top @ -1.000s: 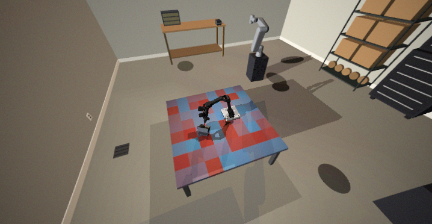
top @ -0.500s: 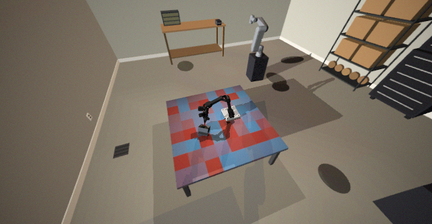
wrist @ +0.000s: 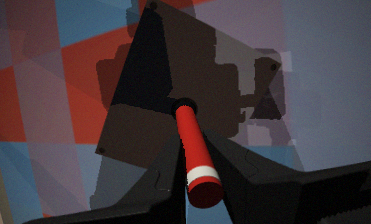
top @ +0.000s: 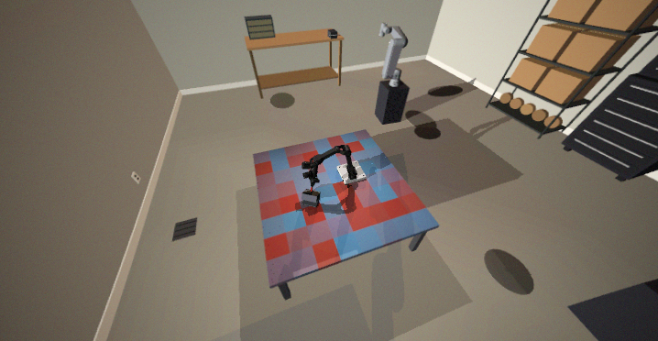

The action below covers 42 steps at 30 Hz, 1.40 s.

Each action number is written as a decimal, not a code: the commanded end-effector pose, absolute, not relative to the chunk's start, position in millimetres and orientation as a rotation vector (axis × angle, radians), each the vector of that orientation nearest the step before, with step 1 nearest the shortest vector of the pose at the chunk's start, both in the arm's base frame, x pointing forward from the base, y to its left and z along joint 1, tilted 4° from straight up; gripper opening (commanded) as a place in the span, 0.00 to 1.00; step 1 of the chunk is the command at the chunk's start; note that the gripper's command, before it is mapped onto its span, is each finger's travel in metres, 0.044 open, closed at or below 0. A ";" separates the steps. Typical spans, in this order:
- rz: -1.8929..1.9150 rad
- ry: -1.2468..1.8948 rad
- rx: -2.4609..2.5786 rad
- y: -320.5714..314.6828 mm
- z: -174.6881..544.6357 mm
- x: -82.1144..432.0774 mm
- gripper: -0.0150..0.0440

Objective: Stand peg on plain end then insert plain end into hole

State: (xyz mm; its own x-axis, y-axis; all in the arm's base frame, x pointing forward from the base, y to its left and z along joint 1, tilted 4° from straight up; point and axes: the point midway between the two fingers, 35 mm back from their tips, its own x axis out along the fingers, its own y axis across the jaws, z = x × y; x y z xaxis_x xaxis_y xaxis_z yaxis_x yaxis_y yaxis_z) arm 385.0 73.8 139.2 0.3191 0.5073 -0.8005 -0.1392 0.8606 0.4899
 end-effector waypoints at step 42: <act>0.440 1.178 0.362 81.9 125.6 389.0 0.25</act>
State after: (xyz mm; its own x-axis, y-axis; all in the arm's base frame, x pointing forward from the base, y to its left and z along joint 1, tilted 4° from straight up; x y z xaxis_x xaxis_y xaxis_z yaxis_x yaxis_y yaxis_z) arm 388.9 81.3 127.8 0.3179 0.5096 -0.7996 -0.1444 0.8595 0.4903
